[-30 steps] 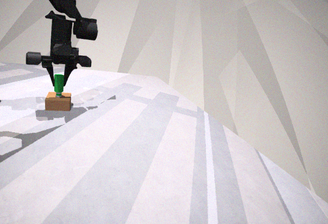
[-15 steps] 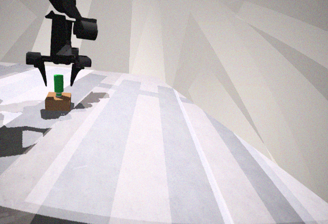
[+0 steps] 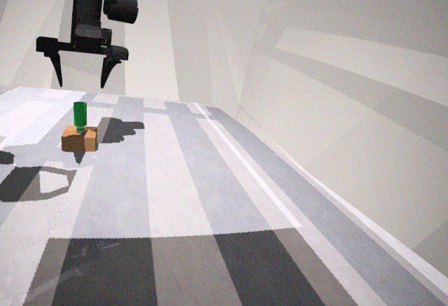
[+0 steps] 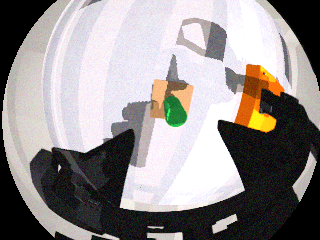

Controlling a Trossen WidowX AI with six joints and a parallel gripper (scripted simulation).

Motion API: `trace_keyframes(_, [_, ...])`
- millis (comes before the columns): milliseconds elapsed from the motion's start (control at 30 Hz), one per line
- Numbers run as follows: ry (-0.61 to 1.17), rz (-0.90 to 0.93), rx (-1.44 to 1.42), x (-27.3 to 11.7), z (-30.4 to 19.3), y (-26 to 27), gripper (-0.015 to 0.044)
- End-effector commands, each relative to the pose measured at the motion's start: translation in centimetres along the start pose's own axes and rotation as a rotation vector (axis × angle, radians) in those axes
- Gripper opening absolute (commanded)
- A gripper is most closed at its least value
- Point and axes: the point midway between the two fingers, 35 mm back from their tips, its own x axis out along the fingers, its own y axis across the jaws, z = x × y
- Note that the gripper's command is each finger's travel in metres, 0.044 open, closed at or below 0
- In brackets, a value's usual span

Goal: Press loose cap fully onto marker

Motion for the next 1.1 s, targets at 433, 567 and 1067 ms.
trace_keyframes(433, [0.000, -0.006, -1.303, 0.7, -0.4, -0.2, 0.0020])
trace_keyframes(567, [0.000, -0.006, -1.318, 0.7, -0.4, -0.2, 0.0000])
trace_keyframes(1067, [0.000, -0.006, -1.318, 0.9, -0.4, -0.2, 0.0000])
